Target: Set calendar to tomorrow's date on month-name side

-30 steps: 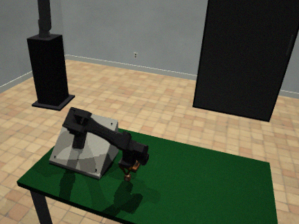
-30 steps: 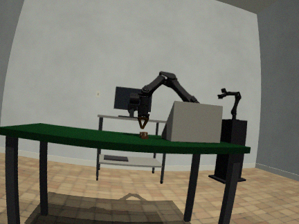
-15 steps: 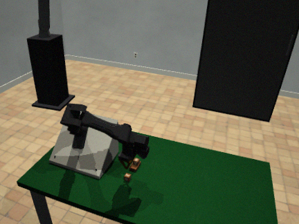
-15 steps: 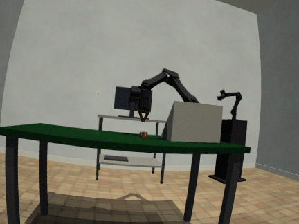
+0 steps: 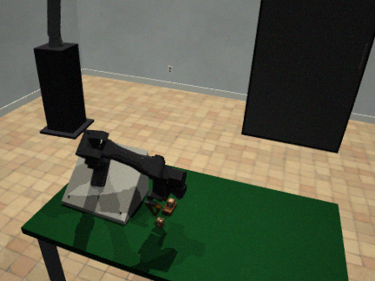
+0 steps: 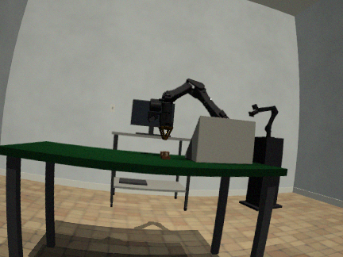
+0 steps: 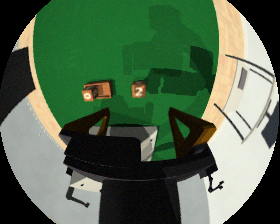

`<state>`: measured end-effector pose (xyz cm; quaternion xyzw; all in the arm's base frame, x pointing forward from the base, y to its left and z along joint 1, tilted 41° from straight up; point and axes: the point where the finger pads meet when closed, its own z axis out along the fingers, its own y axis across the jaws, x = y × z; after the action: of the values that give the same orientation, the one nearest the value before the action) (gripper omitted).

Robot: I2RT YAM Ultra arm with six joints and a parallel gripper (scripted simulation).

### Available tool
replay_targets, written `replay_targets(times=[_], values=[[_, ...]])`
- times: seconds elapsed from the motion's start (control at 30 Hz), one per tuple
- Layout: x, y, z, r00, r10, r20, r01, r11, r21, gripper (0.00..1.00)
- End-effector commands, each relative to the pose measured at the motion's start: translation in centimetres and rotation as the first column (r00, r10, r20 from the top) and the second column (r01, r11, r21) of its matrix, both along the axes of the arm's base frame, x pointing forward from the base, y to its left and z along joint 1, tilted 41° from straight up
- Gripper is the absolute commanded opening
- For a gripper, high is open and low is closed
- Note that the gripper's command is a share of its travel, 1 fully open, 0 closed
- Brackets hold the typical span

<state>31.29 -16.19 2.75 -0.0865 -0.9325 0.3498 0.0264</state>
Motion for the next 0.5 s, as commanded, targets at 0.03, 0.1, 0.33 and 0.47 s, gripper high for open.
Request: replay_targets(times=[0.03,0.1,0.33,0.47], values=[[0.44,0.39,0.34,1.000,0.014,0.011,-0.014,1.000,-0.004,1.00],[0.44,0.39,0.34,1.000,0.014,0.011,-0.014,1.000,-0.004,1.00],[0.43,0.38,0.33,1.000,-0.004,0.026,0.004,1.000,-0.006,1.00],[0.43,0.31,0.27,0.989,-0.098,0.109,0.100,0.995,-0.014,1.00]])
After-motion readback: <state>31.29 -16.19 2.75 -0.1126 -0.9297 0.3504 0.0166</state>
